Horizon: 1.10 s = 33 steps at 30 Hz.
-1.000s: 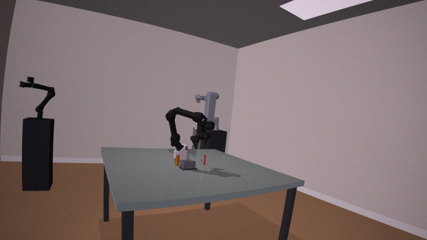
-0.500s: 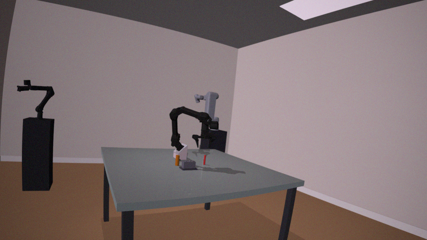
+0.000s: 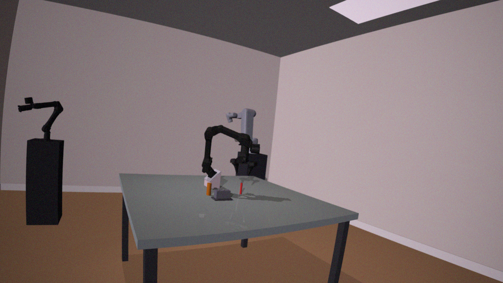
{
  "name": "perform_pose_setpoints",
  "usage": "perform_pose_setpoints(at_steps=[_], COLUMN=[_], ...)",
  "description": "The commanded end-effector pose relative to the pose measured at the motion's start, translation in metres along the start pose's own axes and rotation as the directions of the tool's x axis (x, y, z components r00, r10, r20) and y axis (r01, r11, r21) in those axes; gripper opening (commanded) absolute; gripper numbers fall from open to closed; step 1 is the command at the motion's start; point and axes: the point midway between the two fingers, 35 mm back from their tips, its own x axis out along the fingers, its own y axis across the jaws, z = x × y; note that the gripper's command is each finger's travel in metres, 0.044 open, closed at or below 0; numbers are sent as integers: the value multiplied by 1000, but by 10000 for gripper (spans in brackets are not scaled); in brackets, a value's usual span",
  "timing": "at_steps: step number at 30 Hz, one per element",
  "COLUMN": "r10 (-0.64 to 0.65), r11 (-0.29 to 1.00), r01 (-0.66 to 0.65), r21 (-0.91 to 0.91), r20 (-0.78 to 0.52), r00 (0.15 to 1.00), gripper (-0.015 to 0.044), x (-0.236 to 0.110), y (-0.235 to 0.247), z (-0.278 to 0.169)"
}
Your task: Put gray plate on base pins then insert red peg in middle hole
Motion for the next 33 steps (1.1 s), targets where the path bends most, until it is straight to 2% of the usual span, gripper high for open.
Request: perform_pose_setpoints(at_steps=[1, 5, 8, 15, 33], r10=[-3, -3, -3, -3, -3], r11=[998, 998, 998, 998, 998], r01=[3, 3, 3, 3, 3], r21=[66, 66, 67, 67, 67], r20=[-3, -3, -2, -2, -1], r00=[1000, 1000, 1000, 1000, 1000], gripper=[440, 440, 440, 440, 440], x=[2, 4, 29, 45, 72], y=[-1, -1, -1, -1, -1], z=[-5, -5, -5, -5, -5])
